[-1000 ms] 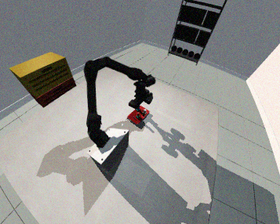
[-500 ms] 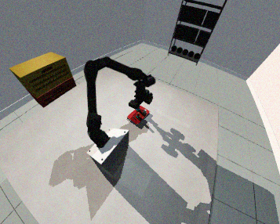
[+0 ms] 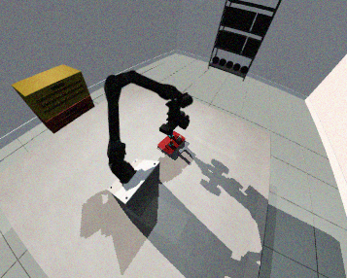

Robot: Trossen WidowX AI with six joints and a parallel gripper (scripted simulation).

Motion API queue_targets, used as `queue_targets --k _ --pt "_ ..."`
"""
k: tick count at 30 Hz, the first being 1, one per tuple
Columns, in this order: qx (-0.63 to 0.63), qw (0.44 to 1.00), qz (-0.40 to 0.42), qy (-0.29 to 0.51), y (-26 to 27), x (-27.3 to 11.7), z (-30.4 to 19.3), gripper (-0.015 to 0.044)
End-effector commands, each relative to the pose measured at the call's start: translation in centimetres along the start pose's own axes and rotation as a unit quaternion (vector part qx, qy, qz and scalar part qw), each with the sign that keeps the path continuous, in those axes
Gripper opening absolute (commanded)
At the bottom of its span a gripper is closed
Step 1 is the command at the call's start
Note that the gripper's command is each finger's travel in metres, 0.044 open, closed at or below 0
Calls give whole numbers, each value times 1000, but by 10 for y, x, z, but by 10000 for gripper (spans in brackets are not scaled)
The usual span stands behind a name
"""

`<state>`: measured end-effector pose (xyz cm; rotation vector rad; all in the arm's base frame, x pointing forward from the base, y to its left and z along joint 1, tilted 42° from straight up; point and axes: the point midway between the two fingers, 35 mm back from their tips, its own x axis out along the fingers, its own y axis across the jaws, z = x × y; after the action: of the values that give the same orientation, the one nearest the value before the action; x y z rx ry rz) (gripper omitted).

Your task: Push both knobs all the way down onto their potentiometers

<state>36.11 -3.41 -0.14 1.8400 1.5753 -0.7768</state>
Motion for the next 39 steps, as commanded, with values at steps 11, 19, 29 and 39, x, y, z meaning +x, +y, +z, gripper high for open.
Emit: queue_targets --k 11,19,29,39 --pt "-9 1000 -11 2 1 -8 -2 0" --pt "-6 1000 -12 4 0 -13 -2 53" --pt "-5 1000 -12 -1 -30 -25 7 315" --pt "-6 1000 -14 0 -161 -44 14 440"
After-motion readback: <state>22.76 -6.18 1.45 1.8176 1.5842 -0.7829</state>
